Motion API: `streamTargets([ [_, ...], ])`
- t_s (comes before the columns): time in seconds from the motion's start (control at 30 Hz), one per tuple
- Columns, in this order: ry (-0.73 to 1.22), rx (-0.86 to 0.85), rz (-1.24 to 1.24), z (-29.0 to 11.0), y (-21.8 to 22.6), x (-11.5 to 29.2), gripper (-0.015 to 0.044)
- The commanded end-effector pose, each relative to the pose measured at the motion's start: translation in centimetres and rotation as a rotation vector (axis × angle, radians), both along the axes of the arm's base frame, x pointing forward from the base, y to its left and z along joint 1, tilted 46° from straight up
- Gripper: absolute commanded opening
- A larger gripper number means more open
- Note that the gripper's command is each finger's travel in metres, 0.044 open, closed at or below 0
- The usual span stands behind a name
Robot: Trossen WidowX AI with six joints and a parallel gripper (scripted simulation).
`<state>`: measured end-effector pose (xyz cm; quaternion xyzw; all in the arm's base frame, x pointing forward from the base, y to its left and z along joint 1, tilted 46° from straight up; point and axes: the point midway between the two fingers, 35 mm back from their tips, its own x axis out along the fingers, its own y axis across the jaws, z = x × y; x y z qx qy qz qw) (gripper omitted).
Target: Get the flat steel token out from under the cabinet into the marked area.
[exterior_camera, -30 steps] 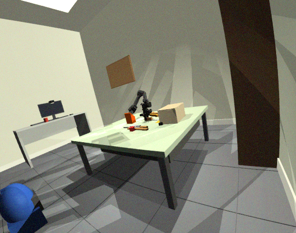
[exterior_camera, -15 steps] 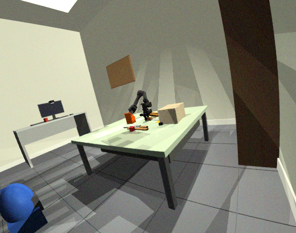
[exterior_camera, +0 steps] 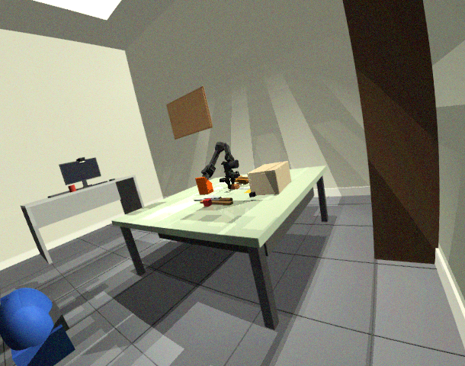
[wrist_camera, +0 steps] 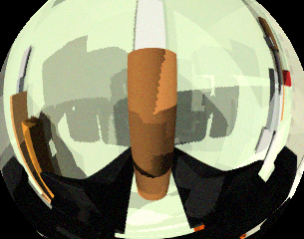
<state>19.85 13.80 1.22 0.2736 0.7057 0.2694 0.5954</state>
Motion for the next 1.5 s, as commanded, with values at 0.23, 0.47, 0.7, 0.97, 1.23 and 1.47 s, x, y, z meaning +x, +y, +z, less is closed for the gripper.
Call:
streamTargets([
  [0.23,0.027,-0.005,-0.026,1.0,0.8,-0.1,0.0000],
  [0.47,0.036,-0.007,-0.035,1.7,1.3,-0.2,0.0000],
  [0.7,0.044,-0.008,-0.041,2.3,1.9,-0.3,0.0000],
  [0.97,0.047,-0.008,-0.044,3.1,2.6,-0.5,0.0000],
  [1.23,0.049,-0.008,-0.046,3.8,3.2,-0.6,0.0000],
  [1.47,0.050,-0.007,-0.047,4.5,3.8,-0.8,0.0000],
])
